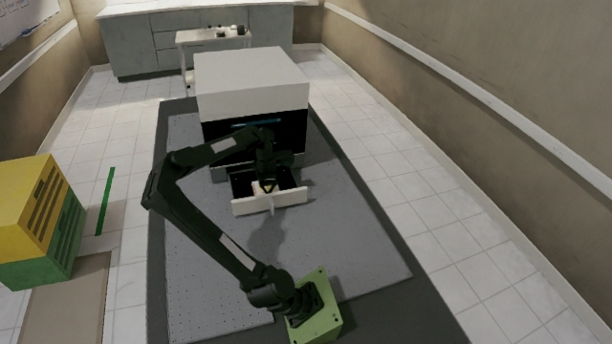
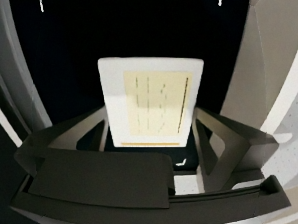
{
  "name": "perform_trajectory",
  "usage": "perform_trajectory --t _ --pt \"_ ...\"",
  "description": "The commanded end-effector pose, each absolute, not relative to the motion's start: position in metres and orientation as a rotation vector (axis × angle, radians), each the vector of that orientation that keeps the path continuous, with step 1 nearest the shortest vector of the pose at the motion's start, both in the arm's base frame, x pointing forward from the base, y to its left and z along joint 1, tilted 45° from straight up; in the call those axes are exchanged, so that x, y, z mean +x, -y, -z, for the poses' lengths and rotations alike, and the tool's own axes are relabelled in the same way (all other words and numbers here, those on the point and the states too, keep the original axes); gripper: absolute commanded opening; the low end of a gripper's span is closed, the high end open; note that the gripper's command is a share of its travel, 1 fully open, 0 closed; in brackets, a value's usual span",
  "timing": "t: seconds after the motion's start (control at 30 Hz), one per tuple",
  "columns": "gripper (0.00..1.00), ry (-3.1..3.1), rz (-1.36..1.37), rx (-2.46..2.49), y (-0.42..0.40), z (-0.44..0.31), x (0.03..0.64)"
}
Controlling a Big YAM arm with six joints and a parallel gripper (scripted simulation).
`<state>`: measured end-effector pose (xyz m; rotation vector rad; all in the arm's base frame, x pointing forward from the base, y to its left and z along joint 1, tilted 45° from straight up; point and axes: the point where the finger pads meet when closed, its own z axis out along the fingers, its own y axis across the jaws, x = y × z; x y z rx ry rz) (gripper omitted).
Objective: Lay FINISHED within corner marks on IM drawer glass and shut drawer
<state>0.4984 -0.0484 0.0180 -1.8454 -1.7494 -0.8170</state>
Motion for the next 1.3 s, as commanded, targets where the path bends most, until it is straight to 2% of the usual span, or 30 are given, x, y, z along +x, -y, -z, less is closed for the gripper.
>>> perform_trajectory --t 0.0,1.27 --pt "0.78 1.732 0.798 -1.836 0.0374 -0.0104 0.4981" --pt "0.78 1.734 0.799 -1.836 0.0333 -0.0074 0.4979"
